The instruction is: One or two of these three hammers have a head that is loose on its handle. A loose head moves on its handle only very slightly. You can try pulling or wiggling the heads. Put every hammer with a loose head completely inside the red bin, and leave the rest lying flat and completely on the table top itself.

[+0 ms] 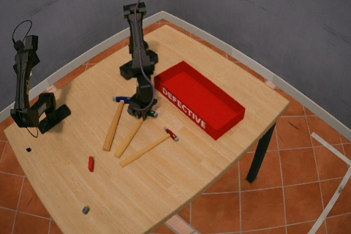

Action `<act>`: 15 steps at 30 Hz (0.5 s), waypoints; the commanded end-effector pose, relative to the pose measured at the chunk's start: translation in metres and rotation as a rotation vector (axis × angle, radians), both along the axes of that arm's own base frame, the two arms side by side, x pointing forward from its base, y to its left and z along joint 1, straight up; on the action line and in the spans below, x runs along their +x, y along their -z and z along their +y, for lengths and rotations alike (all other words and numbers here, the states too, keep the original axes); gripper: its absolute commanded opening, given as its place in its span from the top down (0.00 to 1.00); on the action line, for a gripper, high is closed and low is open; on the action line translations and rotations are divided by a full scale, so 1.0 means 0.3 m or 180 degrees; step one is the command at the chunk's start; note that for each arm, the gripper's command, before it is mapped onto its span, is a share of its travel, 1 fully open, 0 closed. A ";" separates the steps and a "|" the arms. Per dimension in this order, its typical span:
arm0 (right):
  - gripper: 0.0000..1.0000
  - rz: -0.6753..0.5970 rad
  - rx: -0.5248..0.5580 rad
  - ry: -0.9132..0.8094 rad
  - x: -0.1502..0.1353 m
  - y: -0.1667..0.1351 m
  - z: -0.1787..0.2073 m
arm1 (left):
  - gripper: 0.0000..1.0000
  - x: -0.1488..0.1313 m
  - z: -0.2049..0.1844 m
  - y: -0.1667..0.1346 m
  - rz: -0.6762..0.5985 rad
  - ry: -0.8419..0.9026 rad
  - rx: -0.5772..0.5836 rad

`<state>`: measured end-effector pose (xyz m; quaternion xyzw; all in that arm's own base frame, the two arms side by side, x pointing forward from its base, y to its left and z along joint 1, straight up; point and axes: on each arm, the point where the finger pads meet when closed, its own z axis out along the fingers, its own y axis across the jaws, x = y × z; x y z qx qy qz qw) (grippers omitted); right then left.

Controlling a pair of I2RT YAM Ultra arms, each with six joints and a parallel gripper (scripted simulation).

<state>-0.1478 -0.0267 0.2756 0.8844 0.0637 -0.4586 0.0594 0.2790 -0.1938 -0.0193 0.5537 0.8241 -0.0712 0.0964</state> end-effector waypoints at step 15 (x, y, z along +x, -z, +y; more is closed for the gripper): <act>0.00 0.0014 -0.0046 -0.0213 0.008 -0.024 -0.035 | 0.90 0.031 -0.024 -0.045 -0.0122 0.0009 -0.0091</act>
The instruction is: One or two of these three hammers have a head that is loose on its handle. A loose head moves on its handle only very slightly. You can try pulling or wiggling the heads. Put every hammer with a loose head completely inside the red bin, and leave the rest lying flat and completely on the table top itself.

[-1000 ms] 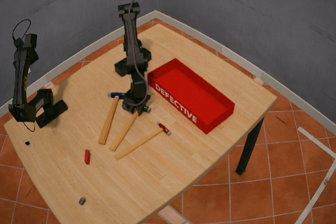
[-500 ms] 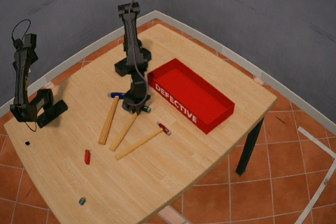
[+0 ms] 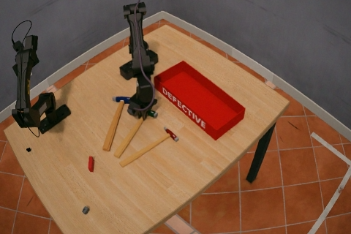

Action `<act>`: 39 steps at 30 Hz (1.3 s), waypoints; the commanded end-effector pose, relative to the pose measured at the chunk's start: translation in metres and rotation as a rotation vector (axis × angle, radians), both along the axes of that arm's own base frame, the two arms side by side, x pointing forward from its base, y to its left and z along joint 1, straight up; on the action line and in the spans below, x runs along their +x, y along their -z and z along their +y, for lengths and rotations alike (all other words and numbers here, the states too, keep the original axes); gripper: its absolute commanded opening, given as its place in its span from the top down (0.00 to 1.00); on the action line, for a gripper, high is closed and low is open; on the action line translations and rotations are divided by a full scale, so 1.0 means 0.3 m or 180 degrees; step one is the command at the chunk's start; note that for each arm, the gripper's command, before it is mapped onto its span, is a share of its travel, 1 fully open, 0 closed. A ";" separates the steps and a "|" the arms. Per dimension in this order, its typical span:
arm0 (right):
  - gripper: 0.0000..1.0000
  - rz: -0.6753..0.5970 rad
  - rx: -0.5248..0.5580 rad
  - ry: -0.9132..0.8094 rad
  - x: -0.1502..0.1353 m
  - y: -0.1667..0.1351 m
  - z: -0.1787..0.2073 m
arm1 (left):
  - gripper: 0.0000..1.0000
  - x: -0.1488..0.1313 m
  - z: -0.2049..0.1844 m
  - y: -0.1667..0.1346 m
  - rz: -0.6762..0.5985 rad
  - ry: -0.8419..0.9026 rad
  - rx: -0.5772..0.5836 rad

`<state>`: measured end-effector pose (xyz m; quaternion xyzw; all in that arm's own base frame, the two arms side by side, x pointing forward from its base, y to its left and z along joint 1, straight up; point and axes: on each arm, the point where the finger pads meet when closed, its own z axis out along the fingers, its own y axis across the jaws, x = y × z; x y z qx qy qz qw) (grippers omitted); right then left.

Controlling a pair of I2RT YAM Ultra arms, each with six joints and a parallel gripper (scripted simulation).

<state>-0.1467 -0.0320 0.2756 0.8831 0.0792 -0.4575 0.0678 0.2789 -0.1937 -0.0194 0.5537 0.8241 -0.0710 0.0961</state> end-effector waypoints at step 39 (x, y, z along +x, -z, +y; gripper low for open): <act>0.00 0.0057 -0.0012 -0.0280 0.012 -0.031 -0.046 | 0.90 0.030 -0.021 -0.179 -0.0122 0.0018 -0.0090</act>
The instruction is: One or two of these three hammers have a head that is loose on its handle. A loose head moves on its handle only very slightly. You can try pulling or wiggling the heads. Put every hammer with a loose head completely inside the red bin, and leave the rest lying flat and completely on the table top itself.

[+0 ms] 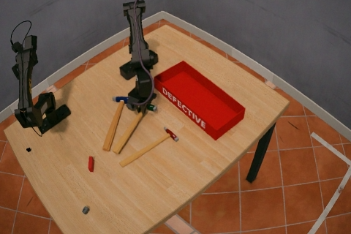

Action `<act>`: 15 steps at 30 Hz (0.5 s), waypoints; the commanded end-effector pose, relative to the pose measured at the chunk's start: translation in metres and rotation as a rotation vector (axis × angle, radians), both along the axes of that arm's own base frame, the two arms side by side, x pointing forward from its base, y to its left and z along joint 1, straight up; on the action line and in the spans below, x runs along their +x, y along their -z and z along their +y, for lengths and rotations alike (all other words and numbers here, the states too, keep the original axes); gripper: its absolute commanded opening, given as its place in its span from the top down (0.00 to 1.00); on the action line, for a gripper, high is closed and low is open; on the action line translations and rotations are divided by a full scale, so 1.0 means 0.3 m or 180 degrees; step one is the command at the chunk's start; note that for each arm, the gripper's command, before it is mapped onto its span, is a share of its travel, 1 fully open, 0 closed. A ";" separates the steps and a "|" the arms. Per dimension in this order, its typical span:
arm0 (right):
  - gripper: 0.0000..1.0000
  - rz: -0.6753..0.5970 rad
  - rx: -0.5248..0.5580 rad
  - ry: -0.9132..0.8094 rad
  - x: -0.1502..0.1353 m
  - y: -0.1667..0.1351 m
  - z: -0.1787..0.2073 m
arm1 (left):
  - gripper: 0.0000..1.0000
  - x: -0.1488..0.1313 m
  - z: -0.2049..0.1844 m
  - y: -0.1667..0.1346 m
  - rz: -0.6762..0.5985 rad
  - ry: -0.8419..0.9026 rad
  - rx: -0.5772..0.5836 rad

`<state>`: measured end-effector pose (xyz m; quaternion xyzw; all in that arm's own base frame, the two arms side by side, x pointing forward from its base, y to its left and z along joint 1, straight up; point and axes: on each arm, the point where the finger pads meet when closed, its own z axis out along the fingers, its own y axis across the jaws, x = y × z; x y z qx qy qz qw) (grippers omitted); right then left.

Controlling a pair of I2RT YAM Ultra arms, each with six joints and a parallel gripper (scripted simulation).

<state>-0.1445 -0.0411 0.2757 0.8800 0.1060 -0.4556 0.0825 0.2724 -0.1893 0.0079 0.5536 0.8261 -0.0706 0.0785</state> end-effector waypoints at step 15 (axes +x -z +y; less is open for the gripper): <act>0.00 0.0009 -0.0021 -0.0172 0.015 -0.022 -0.031 | 0.90 0.051 -0.030 -0.126 -0.0224 0.0010 -0.0160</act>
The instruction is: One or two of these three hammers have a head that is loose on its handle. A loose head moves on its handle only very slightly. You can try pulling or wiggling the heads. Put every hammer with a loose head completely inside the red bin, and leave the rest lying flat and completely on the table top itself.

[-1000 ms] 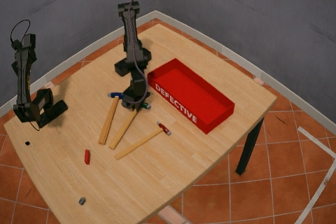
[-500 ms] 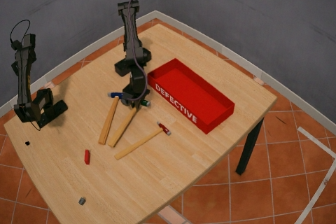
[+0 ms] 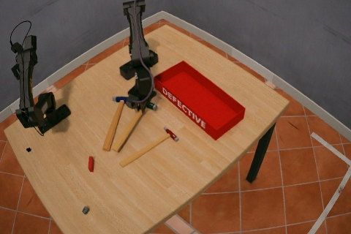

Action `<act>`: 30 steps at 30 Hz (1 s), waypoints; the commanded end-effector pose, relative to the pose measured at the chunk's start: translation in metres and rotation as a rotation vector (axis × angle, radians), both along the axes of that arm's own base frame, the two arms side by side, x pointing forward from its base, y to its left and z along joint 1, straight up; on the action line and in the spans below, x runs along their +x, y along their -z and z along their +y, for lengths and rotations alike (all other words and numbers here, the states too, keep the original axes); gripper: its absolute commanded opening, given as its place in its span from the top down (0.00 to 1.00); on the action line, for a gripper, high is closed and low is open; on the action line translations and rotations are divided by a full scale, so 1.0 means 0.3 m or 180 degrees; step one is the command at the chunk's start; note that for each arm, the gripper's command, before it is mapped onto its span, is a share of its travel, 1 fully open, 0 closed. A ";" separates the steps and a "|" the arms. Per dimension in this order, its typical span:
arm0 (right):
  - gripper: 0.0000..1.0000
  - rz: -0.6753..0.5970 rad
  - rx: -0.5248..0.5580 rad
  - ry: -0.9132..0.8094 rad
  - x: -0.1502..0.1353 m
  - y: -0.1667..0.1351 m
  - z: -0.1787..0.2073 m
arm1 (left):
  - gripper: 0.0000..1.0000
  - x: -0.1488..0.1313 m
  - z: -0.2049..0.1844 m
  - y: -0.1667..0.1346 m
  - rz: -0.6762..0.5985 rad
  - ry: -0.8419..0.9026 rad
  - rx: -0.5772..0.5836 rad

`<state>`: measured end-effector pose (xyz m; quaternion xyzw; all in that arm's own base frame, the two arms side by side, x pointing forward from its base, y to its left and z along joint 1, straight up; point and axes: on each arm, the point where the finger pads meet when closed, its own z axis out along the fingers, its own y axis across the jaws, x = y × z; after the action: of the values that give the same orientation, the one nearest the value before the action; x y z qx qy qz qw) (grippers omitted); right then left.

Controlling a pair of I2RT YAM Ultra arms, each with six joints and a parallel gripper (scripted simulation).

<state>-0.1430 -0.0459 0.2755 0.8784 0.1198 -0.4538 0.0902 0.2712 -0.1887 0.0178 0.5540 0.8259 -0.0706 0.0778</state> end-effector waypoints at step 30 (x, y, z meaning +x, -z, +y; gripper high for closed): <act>0.00 0.0151 0.0258 0.0302 -0.099 -0.040 0.138 | 0.90 0.001 -0.005 -0.175 -0.0032 0.0004 -0.0082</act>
<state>-0.1523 -0.0342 0.2766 0.8809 0.1140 -0.4533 0.0740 0.2627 -0.1836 0.0316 0.5538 0.8276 -0.0717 0.0566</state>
